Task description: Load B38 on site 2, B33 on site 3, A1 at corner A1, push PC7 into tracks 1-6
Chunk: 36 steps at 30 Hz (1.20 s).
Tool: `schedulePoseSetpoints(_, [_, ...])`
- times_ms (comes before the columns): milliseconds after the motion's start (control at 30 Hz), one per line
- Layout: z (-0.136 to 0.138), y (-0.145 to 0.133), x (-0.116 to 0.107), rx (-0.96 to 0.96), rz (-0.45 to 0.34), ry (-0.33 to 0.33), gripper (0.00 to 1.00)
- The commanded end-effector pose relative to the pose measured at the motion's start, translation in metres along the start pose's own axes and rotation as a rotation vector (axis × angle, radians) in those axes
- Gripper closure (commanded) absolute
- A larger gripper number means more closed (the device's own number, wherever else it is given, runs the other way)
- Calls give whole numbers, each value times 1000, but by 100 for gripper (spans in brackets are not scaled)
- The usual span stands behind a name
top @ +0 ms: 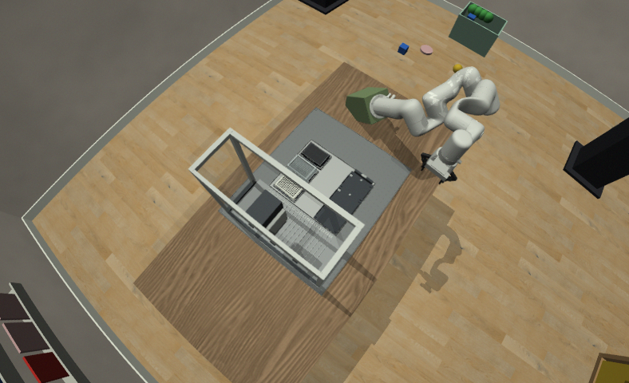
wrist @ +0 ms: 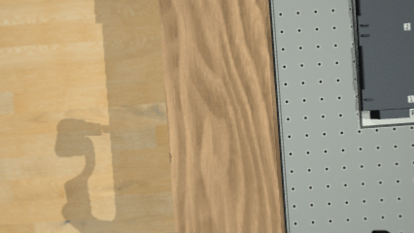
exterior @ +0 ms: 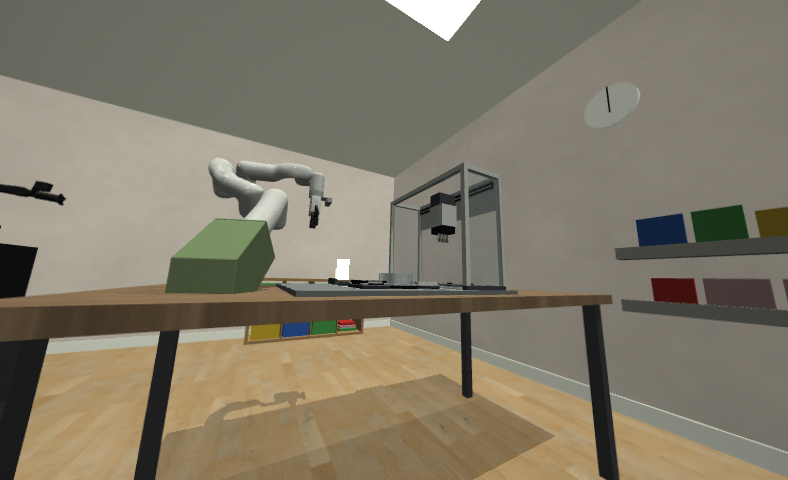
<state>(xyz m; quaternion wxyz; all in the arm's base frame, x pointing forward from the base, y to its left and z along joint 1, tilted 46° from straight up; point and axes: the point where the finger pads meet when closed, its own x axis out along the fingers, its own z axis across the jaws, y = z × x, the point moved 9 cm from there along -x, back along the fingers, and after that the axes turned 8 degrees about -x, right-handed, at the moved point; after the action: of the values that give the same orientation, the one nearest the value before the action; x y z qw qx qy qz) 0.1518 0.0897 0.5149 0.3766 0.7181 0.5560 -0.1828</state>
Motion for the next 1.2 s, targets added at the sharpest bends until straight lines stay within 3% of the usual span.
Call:
schedulePoseSetpoints(0, [0,0,-1,-1,2,0,0])
schedulePoseSetpoints(533, [0,0,-1,-1,2,0,0])
schedulePoseSetpoints(1167, [42,58,10,-236,6,13,0])
